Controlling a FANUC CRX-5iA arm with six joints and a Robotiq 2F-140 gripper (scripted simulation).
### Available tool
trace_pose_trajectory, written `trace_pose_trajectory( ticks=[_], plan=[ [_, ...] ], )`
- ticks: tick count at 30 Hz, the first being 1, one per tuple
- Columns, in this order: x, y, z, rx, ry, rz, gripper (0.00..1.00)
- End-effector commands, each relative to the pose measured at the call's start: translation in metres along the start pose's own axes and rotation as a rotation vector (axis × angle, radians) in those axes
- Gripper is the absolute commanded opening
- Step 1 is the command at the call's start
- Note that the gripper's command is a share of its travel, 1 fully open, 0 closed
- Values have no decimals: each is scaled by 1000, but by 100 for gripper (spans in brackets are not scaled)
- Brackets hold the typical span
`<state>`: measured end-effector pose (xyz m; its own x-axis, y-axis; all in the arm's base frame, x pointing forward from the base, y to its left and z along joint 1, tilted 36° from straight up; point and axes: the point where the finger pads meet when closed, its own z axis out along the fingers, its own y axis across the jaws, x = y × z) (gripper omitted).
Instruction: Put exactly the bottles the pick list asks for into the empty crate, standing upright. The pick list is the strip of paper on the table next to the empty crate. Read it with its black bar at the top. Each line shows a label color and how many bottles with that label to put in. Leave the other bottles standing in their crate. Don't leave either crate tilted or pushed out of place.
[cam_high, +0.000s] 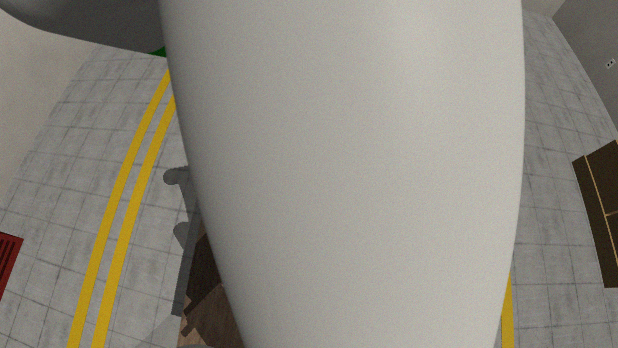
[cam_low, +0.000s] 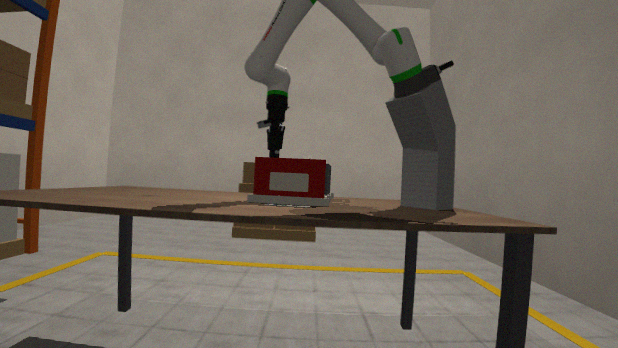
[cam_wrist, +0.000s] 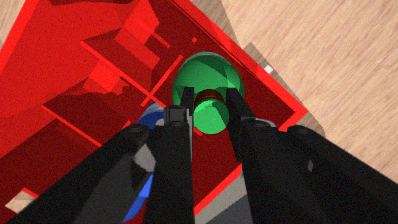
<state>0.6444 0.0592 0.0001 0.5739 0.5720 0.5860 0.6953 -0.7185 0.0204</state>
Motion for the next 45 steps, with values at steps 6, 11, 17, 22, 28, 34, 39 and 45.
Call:
trace_pose_trajectory(
  ticks=[6,11,17,22,28,34,39,45],
  plan=[
    [0,1,3,-1,1,0,10],
    [0,1,4,-1,1,0,10],
    [0,1,7,-1,1,0,10],
    [0,1,8,-1,1,0,10],
    [0,1,8,-1,1,0,10],
    [1,1,11,-2,1,0,44],
    [1,1,11,-2,1,0,44],
    [1,1,11,-2,1,0,44]
  ],
)
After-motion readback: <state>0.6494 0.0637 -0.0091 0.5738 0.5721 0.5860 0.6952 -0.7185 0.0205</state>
